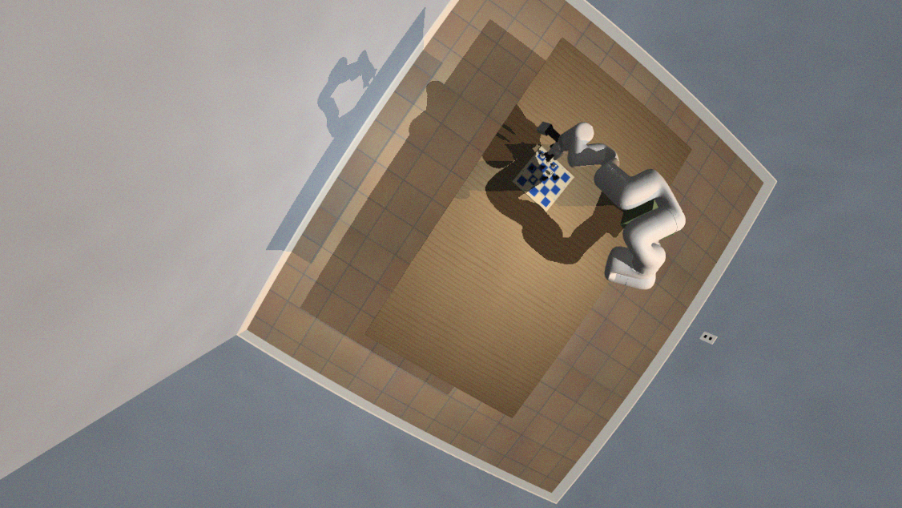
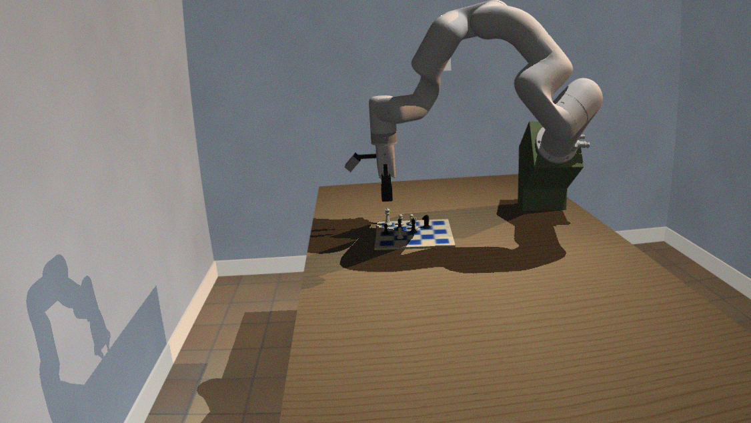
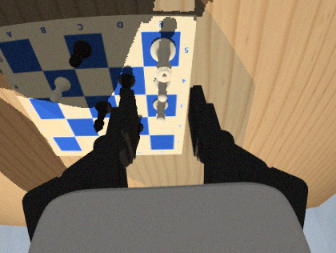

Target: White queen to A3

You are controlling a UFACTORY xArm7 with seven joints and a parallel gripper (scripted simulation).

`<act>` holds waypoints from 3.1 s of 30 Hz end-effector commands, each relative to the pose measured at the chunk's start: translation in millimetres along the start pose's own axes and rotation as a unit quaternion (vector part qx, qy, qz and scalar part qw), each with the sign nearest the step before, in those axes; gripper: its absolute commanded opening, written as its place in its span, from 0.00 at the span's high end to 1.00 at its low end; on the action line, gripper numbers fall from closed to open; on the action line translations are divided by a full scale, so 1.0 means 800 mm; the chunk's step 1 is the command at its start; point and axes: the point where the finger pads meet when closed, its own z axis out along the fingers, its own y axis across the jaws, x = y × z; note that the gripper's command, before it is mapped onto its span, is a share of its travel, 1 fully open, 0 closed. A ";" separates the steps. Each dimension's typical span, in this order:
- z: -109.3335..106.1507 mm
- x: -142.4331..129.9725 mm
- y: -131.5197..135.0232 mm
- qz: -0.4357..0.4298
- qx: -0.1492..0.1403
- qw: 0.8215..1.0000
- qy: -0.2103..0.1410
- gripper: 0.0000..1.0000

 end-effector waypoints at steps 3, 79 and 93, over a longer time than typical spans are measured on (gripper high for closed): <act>0.008 0.002 0.002 0.000 -0.002 1.000 0.003 0.58; 0.028 0.004 0.004 0.000 -0.002 1.000 0.003 0.58; 0.028 0.004 0.004 0.000 -0.002 1.000 0.003 0.58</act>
